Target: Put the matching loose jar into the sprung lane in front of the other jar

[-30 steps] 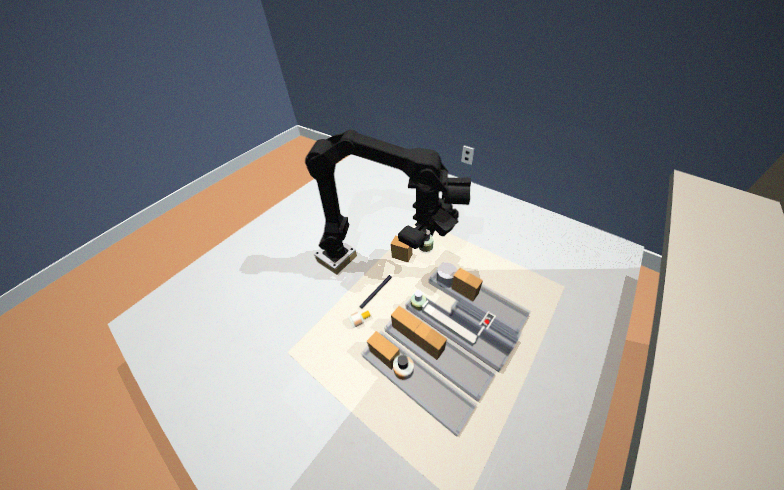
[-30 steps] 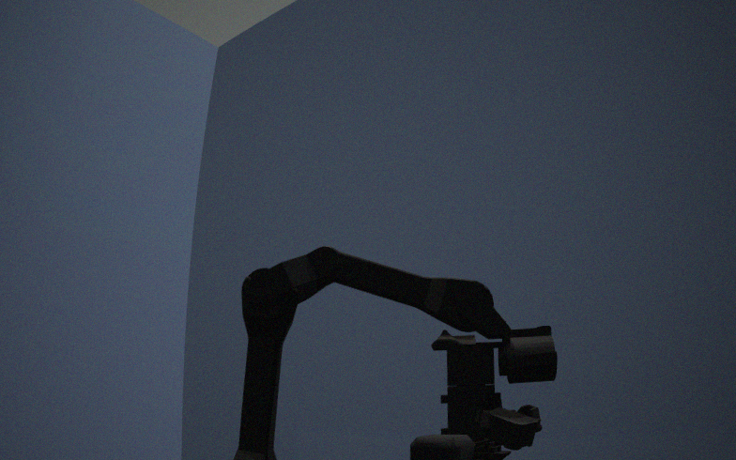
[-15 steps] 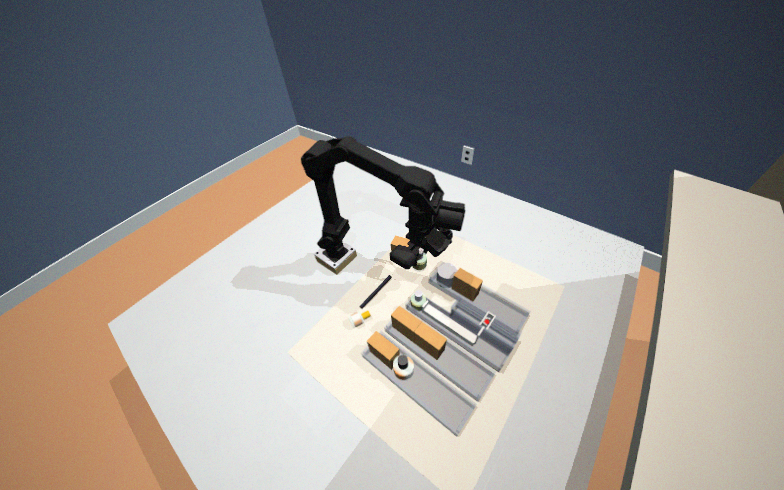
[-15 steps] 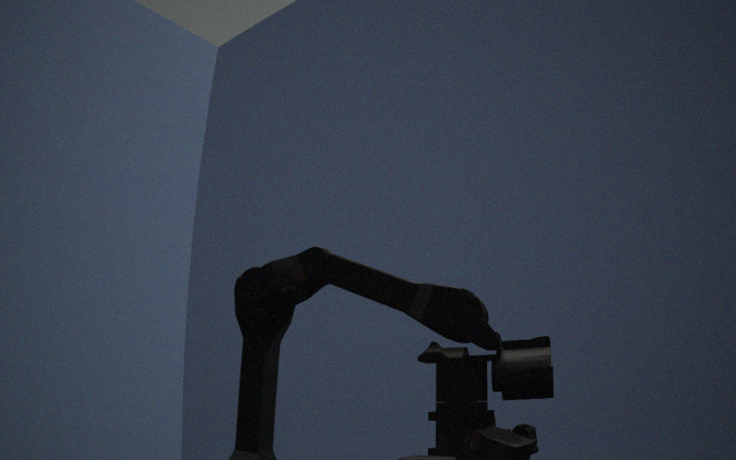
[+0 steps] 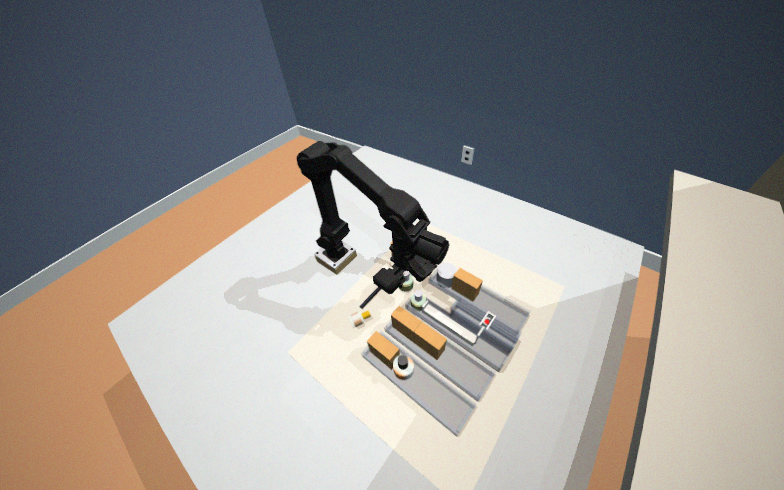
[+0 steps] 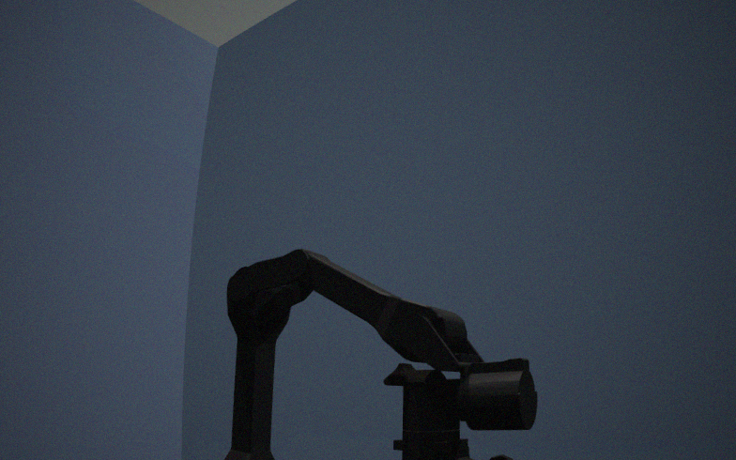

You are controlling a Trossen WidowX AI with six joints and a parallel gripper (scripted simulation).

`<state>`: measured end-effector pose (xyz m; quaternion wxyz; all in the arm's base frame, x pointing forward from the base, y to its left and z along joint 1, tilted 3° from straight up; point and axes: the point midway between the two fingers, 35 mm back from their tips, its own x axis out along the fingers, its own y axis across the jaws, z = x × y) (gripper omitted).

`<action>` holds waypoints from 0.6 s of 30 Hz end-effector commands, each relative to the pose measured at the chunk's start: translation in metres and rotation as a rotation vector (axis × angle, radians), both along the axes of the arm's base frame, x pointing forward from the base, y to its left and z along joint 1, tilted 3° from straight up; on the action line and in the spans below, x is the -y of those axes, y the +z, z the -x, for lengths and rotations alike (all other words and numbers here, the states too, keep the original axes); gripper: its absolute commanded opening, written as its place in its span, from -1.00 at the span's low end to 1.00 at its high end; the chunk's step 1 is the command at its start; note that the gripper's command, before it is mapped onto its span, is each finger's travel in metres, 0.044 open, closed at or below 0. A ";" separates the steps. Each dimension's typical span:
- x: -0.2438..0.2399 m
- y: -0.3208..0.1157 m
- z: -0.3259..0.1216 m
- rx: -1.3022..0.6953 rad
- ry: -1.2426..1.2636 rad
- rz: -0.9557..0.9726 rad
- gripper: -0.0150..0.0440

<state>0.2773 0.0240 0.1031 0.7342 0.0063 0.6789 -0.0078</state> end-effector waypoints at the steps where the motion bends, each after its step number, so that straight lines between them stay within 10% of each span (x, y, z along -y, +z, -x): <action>1: 0.005 -0.002 0.000 0.010 0.007 -0.006 -0.49; 18: 0.005 -0.025 -0.003 0.010 0.007 -0.006 -0.49</action>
